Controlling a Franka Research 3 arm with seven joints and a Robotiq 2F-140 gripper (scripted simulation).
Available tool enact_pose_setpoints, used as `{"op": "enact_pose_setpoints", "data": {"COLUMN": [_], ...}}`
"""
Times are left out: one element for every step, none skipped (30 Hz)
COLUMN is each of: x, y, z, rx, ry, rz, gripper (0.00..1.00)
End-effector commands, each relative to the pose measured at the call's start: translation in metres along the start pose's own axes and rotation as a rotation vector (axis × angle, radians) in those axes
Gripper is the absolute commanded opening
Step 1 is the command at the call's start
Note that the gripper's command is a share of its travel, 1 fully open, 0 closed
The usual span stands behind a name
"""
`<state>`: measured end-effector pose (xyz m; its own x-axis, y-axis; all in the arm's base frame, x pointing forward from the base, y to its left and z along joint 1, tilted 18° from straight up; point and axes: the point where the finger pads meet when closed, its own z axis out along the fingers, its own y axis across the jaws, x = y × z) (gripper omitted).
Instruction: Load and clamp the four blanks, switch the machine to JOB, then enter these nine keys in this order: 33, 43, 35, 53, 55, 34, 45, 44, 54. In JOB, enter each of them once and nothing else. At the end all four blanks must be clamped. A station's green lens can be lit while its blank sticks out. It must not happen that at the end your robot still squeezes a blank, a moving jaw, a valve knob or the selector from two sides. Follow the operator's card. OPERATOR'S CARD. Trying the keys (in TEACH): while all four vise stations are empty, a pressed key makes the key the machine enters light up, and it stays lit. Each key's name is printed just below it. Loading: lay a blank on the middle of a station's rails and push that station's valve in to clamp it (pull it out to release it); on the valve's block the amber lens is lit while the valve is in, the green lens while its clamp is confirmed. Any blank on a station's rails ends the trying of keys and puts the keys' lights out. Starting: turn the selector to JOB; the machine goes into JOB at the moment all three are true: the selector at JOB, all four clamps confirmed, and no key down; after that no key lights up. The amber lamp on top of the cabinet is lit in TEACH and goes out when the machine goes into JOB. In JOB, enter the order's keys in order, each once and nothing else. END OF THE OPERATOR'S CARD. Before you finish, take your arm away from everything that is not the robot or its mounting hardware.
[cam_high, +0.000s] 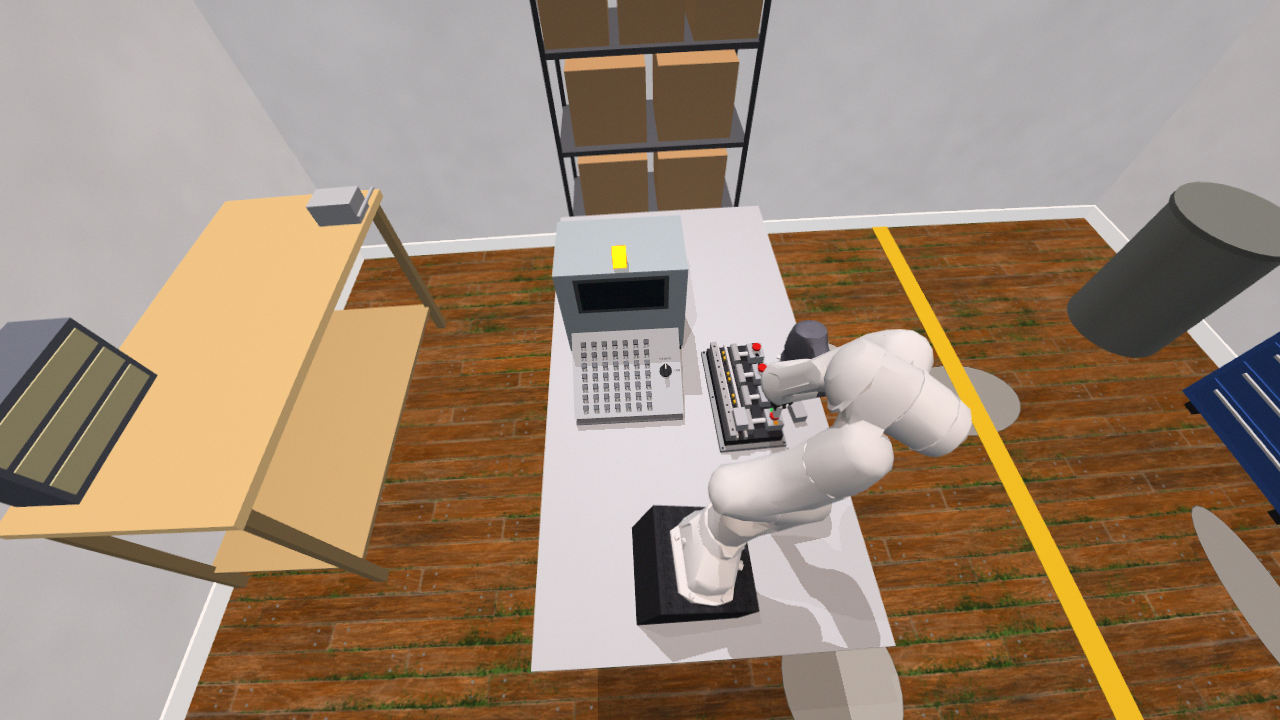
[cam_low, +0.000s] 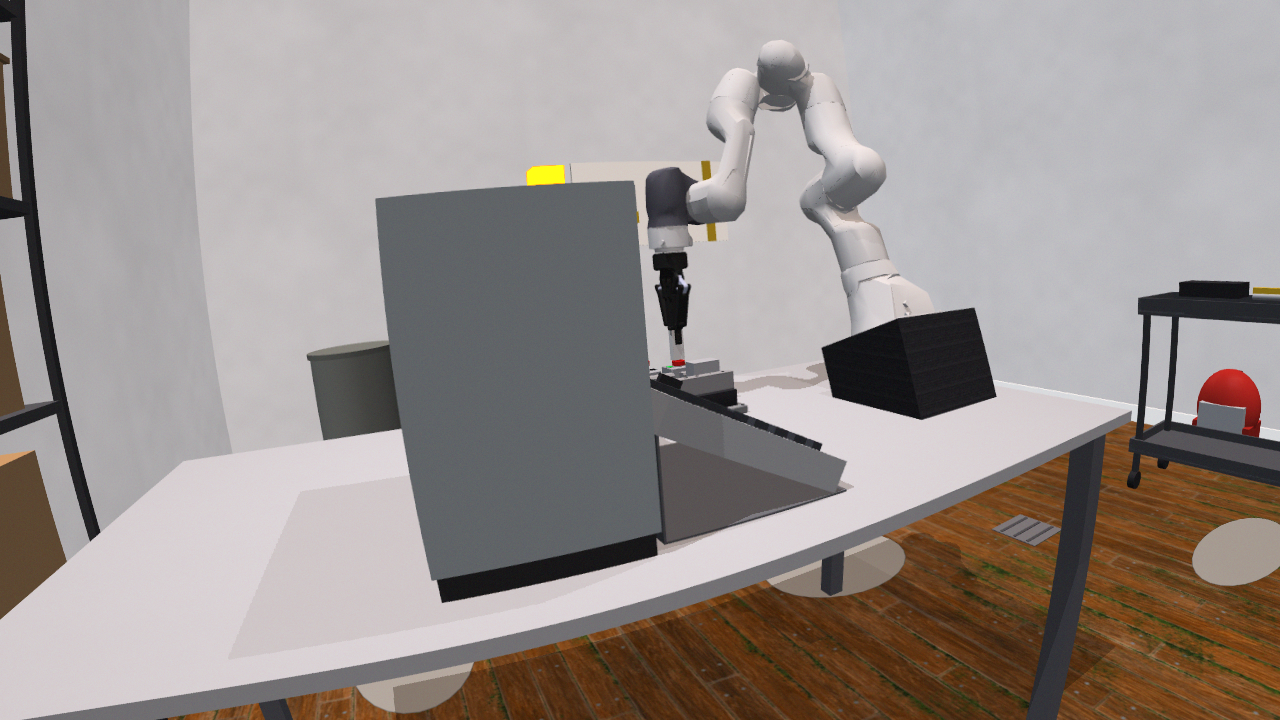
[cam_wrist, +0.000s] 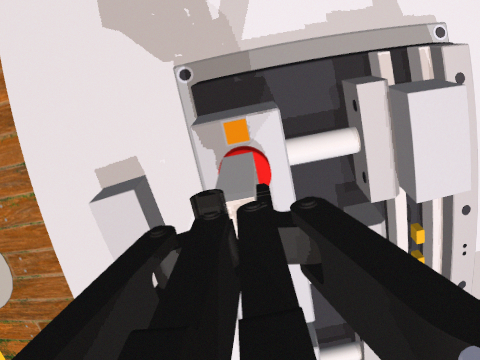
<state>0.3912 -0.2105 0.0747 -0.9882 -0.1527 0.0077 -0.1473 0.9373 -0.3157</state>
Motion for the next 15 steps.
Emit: {"op": "enact_pose_setpoints", "data": {"x": [0.0, 0.0, 0.0, 0.0, 0.0, 0.0, 0.0, 0.0, 0.0, 0.0, 0.0, 0.0, 0.0, 0.0, 0.0], "y": [-0.0005, -0.0005, -0.0005, -0.0005, -0.0005, -0.0005, -0.0005, -0.0005, -0.0005, -0.0005, -0.0005, -0.0005, -0.0005, -0.0005, -0.0005], "z": [-0.0026, -0.0031, -0.0033, -0.0035, -0.0036, -0.0036, -0.0036, -0.0037, -0.0039, -0.0042, -0.0042, -0.0042, -0.0047, -0.0055, -0.0065], "rx": [0.001, 0.001, 0.001, 0.001, 0.001, 0.001, 0.001, 0.001, 0.001, 0.001, 0.001, 0.001, 0.001, 0.001, 0.001], "ry": [0.001, 0.001, 0.001, 0.001, 0.001, 0.001, 0.001, 0.001, 0.001, 0.001, 0.001, 0.001, 0.001, 0.001, 0.001], "rz": [0.001, 0.001, 0.001, 0.001, 0.001, 0.001, 0.001, 0.001, 0.001, 0.001, 0.001, 0.001, 0.001, 0.001, 0.001], "gripper": [0.0, 0.0, 0.0, 0.0, 0.0, 0.0, 0.0, 0.0, 0.0, 0.0, 0.0, 0.0, 0.0, 0.0, 0.0]}}
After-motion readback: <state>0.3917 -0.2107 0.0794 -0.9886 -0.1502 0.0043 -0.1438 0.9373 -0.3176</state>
